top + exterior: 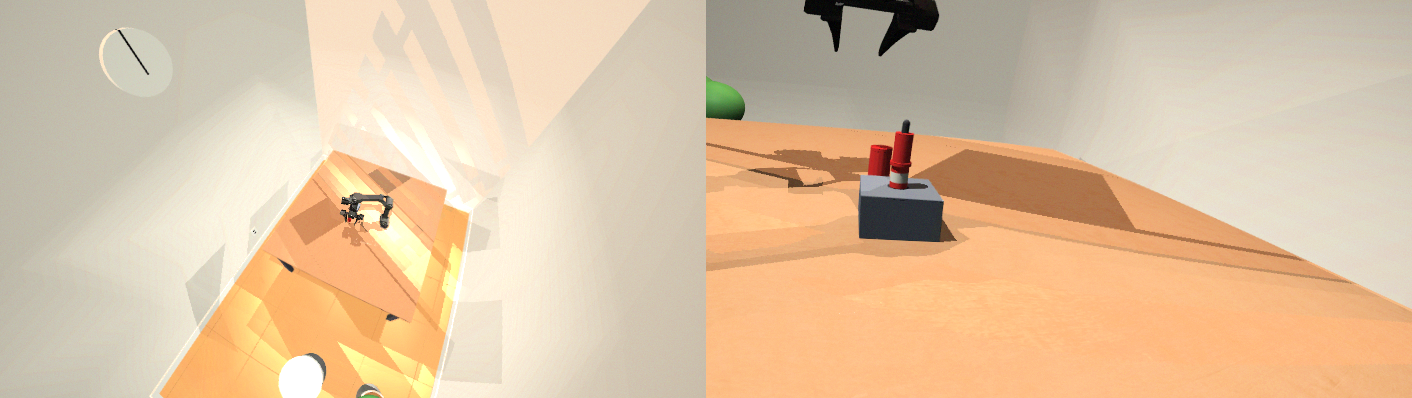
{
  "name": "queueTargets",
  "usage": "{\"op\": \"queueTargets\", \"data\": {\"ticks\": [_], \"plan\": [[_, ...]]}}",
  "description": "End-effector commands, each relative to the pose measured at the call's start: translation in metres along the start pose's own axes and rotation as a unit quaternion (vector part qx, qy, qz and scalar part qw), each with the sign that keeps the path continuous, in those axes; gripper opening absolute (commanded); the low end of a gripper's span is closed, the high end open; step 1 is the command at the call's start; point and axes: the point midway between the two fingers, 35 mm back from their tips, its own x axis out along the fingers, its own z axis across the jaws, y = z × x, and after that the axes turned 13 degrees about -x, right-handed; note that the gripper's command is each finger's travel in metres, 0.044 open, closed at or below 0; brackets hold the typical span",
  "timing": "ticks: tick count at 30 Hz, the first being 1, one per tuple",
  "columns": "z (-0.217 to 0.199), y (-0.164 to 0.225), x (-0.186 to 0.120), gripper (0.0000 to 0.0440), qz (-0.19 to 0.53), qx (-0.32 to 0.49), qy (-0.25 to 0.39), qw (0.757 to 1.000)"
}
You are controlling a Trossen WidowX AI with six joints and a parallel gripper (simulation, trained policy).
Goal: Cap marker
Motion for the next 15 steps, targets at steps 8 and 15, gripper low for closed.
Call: {"op": "queueTargets", "data": {"ticks": [8, 15], "plan": [[-0.004, 0.029, -0.003, 0.0329, 0.047, 0.014, -0.019, 0.999], [-0.005, 0.048, -0.005, 0.0329, 0.078, 0.022, -0.033, 0.996]]}}
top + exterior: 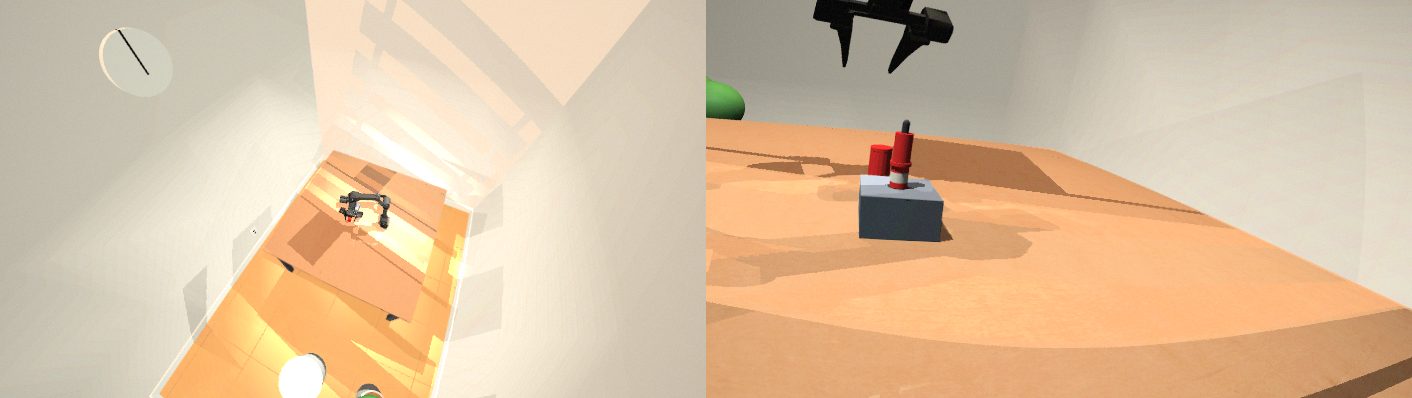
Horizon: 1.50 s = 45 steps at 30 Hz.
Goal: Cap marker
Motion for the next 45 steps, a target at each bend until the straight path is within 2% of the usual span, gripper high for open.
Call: {"op": "queueTargets", "data": {"ticks": [1, 25, 45], "plan": [[-0.002, 0.009, 0.001, 0.0329, 0.014, 0.001, -0.008, 1.000], [-0.009, 0.064, 0.009, 0.0326, 0.112, 0.000, -0.063, 0.992], [-0.010, 0.096, 0.033, 0.0308, 0.177, -0.036, -0.121, 0.976]]}}
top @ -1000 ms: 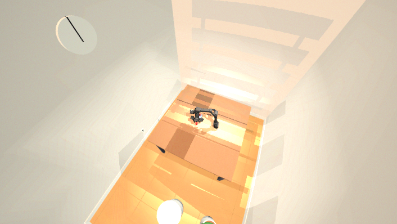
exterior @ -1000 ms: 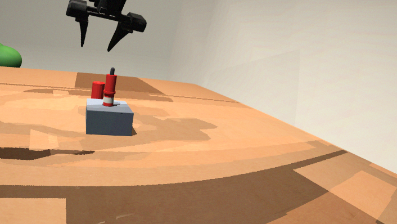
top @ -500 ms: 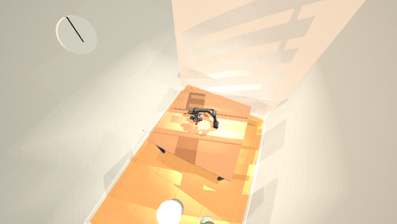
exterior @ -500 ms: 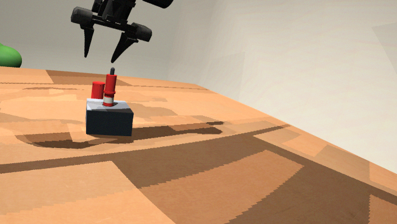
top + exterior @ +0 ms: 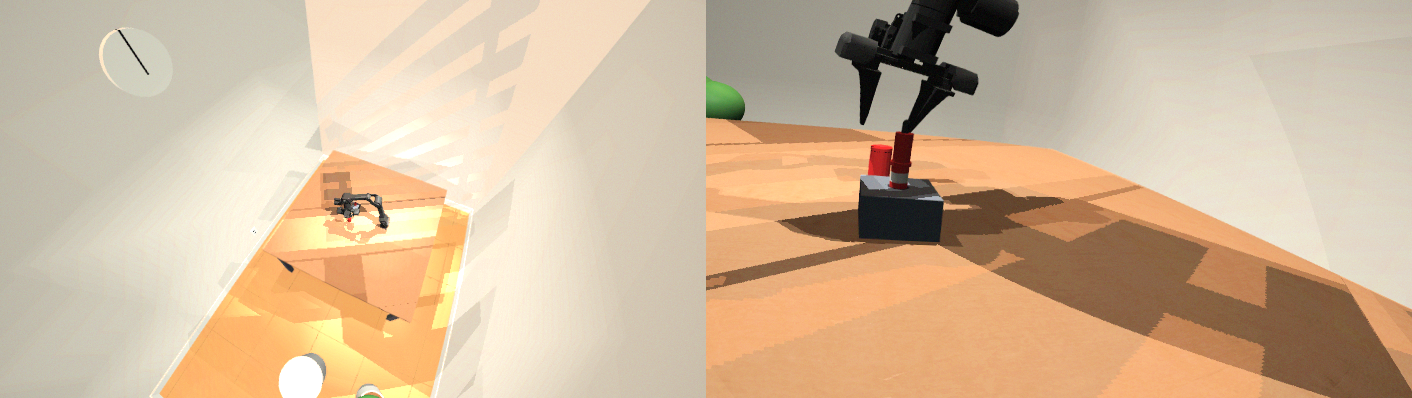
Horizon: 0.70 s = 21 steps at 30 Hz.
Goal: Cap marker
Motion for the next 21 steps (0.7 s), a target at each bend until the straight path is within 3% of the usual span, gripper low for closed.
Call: {"op": "queueTargets", "data": {"ticks": [1, 21], "plan": [[0.000, 0.002, 0.009, 0.0307, 0.008, -0.011, -0.014, 1.000], [0.005, 0.008, 0.053, 0.0259, 0.048, -0.078, -0.058, 0.994]]}}
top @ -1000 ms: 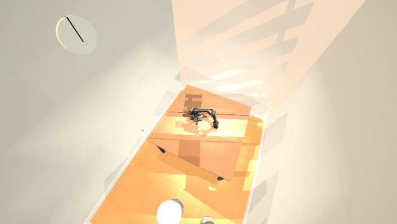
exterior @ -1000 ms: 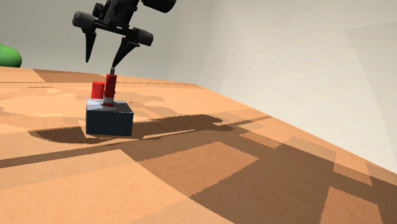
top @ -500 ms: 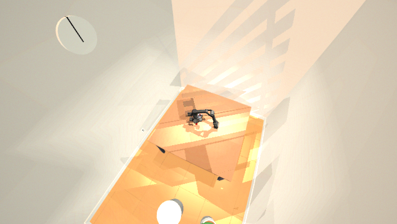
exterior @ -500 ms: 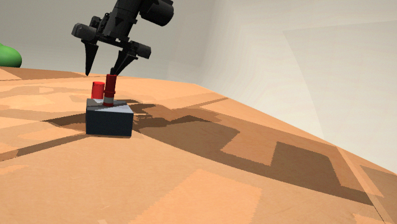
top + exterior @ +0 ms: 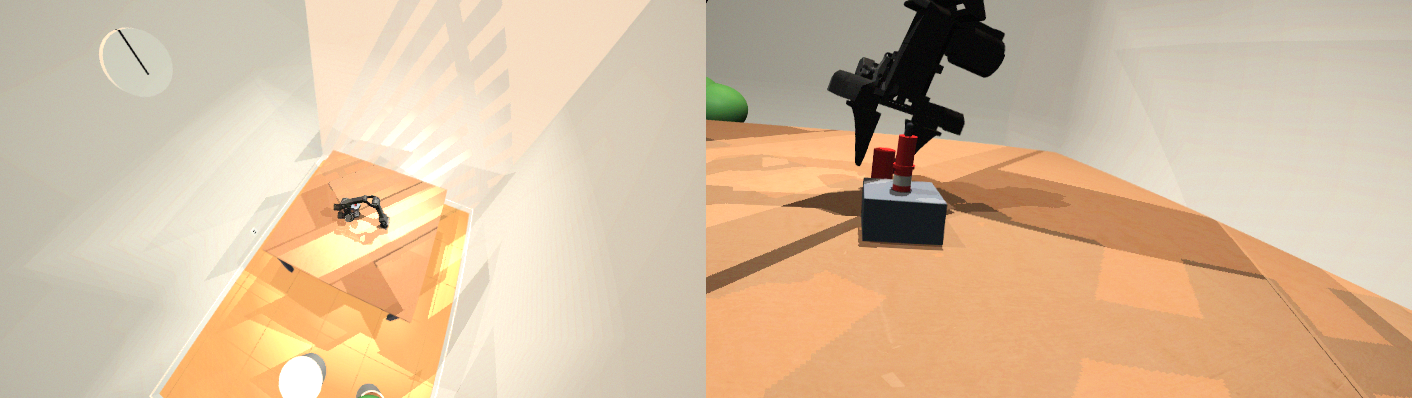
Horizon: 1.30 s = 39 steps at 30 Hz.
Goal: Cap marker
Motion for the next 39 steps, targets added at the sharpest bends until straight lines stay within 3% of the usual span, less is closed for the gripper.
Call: {"op": "queueTargets", "data": {"ticks": [1, 3, 8, 9, 24, 39], "plan": [[0.001, 0.000, 0.007, 0.0251, 0.007, -0.013, -0.007, 1.000], [0.000, 0.000, 0.008, 0.0225, 0.012, -0.018, -0.007, 1.000], [0.001, 0.000, 0.001, 0.0096, 0.024, -0.029, 0.000, 0.999], [0.001, 0.001, -0.002, 0.0086, 0.026, -0.029, 0.003, 0.999], [0.003, 0.018, -0.054, 0.0083, 0.056, -0.028, 0.048, 0.997], [0.031, 0.056, -0.093, 0.0069, 0.055, 0.003, 0.066, 0.996]]}}
